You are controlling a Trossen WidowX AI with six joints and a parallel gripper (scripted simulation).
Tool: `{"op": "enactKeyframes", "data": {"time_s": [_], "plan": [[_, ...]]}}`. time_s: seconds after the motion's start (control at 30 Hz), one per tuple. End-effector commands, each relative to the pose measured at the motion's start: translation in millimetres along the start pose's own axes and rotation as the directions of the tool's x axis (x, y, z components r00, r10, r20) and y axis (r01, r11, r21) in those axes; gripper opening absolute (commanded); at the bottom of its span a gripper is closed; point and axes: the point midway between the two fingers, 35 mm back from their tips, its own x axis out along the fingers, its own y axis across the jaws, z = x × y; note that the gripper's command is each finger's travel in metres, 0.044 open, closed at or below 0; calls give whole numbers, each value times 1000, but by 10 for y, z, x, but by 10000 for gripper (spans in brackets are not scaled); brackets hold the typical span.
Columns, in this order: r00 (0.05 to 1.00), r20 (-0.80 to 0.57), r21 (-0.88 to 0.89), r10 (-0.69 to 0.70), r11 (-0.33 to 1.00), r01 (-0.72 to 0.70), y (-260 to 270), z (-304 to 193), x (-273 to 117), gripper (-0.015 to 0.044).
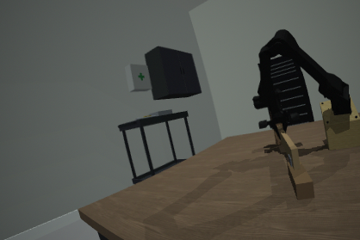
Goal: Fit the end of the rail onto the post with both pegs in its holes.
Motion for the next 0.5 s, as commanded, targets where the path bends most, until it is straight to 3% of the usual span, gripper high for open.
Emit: {"op": "enactKeyframes", "data": {"time_s": [0.0, 0.47], "plan": [[1000, -4, 0, -9, 1000, 9, -14, -32, -27, 0], [1000, -4, 0, -9, 1000, 9, -15, -71, -27, 0]]}}
